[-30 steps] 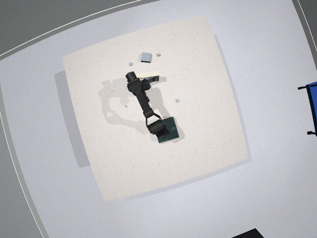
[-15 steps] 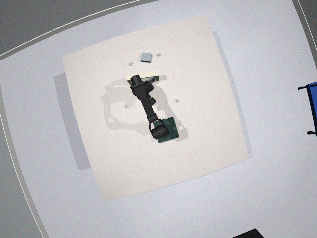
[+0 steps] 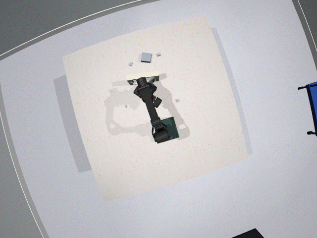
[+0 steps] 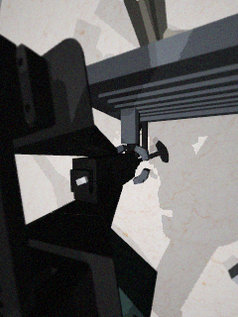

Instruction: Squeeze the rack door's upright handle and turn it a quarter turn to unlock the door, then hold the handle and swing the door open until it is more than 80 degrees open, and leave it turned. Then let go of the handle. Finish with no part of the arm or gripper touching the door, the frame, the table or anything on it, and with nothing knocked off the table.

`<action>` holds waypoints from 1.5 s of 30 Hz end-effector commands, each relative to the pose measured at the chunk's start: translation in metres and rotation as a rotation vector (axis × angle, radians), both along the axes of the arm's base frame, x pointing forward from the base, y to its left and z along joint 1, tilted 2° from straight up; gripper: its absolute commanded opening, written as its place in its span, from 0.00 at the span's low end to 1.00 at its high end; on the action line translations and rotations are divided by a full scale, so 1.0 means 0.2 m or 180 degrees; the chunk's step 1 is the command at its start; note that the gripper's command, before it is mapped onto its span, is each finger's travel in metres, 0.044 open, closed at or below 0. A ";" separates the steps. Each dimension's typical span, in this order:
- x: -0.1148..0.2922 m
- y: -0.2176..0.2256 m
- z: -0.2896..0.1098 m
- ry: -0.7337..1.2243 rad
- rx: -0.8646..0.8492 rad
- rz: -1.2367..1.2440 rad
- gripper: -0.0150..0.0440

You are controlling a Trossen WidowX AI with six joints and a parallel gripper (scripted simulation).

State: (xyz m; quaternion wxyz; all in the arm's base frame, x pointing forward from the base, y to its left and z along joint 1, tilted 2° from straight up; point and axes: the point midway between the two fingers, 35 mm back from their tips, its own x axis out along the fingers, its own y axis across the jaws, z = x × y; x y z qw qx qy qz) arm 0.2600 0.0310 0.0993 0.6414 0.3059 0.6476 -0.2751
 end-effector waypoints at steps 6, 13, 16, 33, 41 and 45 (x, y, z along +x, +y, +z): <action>-0.04 -0.08 -0.01 -0.0057 -0.0010 0.0468 0.29; -0.08 -0.14 -0.01 -0.0069 -0.0018 0.0778 0.29; -0.09 -0.17 -0.01 -0.0074 -0.0021 0.0910 0.29; -0.13 -0.33 -0.02 -0.0098 -0.0039 0.1605 0.29; -0.13 -0.40 -0.02 -0.0110 -0.0048 0.1925 0.29; -0.13 -0.44 -0.02 -0.0115 -0.0052 0.2087 0.29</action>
